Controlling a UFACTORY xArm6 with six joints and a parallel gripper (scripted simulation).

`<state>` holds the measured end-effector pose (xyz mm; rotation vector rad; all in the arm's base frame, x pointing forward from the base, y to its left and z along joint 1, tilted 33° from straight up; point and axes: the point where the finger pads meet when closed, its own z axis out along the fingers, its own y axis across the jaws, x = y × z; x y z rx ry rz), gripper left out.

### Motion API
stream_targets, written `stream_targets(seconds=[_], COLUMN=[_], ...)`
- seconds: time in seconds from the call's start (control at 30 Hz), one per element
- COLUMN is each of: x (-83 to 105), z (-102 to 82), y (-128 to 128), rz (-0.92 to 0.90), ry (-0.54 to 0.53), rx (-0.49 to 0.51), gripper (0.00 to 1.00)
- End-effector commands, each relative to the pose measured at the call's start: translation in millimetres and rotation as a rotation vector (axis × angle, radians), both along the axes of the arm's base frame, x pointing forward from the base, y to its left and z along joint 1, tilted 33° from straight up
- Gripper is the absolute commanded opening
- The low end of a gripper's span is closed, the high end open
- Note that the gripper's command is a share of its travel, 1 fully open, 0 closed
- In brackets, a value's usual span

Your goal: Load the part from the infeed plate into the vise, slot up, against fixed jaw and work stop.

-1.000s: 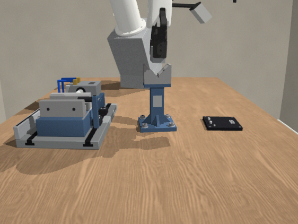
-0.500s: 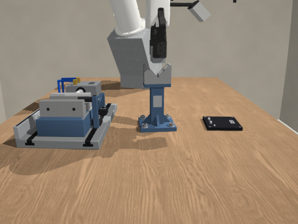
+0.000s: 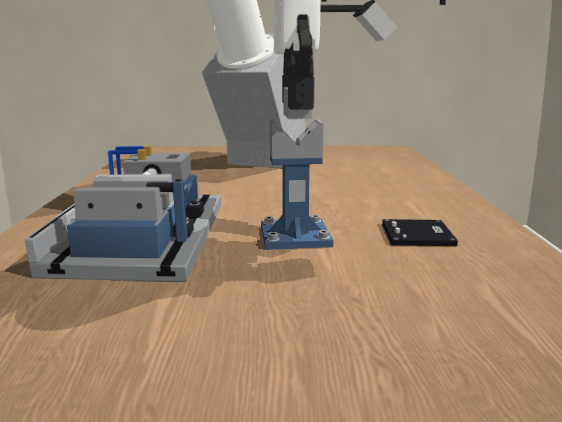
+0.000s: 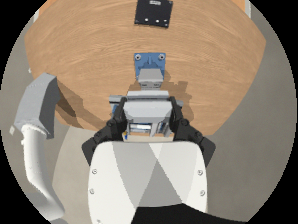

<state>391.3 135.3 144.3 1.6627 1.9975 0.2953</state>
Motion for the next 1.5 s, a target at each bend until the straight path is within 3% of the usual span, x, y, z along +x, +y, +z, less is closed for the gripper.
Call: stream_targets(seconds=[0.0,0.73,1.47], x=[0.6,-0.2,-0.4], z=[1.2,0.7,0.9], y=[0.6,-0.1,-1.7], rz=[0.001,0.017,0.088], ry=[-0.003,0.006,0.039], rx=[0.002,0.029,0.155], gripper=[0.00,0.00,0.00])
